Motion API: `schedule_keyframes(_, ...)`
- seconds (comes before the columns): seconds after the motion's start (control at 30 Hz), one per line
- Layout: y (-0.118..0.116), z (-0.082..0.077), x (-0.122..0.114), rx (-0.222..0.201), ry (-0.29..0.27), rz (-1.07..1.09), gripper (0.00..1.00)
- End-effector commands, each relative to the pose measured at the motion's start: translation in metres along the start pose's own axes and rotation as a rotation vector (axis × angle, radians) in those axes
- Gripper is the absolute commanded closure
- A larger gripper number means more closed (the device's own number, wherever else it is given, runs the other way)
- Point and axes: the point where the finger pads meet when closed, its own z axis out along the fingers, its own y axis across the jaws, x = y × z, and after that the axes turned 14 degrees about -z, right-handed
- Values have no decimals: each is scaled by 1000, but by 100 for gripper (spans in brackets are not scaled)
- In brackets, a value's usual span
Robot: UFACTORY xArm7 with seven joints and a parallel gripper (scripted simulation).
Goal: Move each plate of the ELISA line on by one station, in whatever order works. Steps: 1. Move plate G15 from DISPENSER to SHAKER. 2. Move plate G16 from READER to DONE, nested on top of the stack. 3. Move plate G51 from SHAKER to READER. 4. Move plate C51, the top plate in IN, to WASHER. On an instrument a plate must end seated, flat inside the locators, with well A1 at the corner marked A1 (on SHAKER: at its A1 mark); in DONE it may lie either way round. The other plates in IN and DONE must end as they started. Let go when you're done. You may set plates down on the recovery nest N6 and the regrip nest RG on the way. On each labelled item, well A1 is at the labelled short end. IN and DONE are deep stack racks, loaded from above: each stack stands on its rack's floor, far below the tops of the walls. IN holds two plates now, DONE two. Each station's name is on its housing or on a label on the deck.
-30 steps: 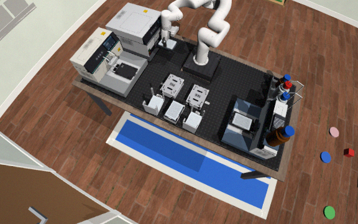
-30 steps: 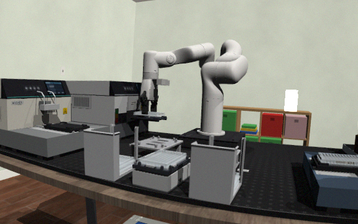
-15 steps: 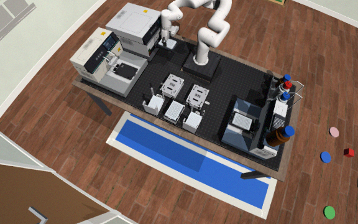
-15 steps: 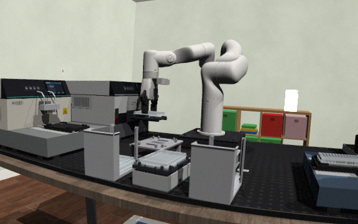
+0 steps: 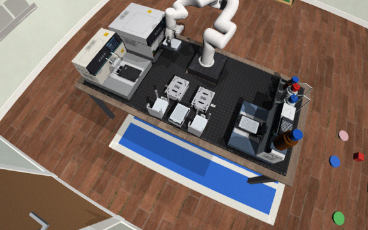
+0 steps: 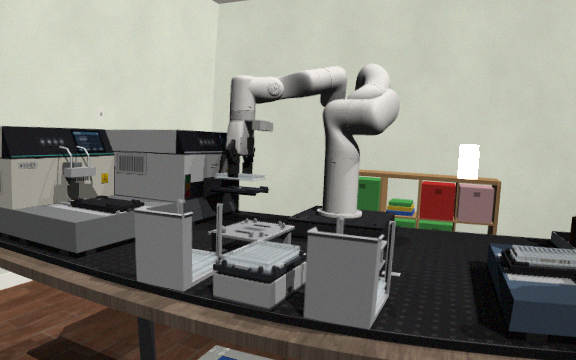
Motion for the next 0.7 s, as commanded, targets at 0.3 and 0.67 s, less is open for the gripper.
schedule_keyframes(0.3,0,-18,-1,1,-3,0,100)
schedule_keyframes(0.67,0,-30,-1,1,-3,0,100)
